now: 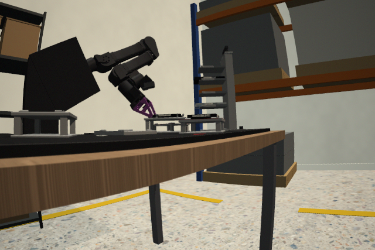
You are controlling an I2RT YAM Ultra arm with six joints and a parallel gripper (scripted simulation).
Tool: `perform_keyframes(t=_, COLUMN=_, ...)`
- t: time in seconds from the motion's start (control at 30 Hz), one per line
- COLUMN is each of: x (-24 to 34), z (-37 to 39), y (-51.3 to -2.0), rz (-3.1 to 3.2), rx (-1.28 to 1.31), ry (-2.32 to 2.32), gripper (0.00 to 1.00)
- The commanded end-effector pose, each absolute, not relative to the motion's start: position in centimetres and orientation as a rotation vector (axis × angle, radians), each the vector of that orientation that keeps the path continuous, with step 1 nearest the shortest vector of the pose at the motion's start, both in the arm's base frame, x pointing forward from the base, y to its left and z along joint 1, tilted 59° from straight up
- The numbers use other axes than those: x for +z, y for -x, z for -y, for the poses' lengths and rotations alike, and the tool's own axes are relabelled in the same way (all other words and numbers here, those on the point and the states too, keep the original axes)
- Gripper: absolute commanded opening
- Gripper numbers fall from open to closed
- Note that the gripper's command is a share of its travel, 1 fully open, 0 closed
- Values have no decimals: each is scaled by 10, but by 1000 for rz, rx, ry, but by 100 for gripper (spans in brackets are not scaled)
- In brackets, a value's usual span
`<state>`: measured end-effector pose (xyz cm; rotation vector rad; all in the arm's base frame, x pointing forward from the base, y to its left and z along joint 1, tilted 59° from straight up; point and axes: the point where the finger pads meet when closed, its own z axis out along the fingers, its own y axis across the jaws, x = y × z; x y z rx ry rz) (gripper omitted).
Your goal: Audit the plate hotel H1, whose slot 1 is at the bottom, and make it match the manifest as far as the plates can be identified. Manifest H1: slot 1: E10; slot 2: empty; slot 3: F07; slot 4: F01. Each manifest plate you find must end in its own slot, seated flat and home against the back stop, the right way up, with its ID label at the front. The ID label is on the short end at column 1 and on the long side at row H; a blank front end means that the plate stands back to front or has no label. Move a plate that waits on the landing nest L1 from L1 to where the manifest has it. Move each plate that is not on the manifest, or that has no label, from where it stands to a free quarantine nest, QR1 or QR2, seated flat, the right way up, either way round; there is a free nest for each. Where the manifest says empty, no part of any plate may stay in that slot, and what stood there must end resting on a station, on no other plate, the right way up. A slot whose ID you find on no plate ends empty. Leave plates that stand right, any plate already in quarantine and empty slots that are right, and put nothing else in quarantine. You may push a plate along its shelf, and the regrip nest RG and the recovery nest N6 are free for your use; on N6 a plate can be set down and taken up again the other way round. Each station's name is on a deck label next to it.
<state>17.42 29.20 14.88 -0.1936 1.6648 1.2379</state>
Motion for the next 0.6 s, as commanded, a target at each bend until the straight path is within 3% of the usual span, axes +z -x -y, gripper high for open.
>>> perform_keyframes(t=0.0, x=148, z=-295, y=-174, rz=-1663, rx=1233, ry=208, gripper=100)
perform_keyframes(t=0.57, x=165, z=-273, y=-170, rz=-1638, rx=1250, ry=200, gripper=100)
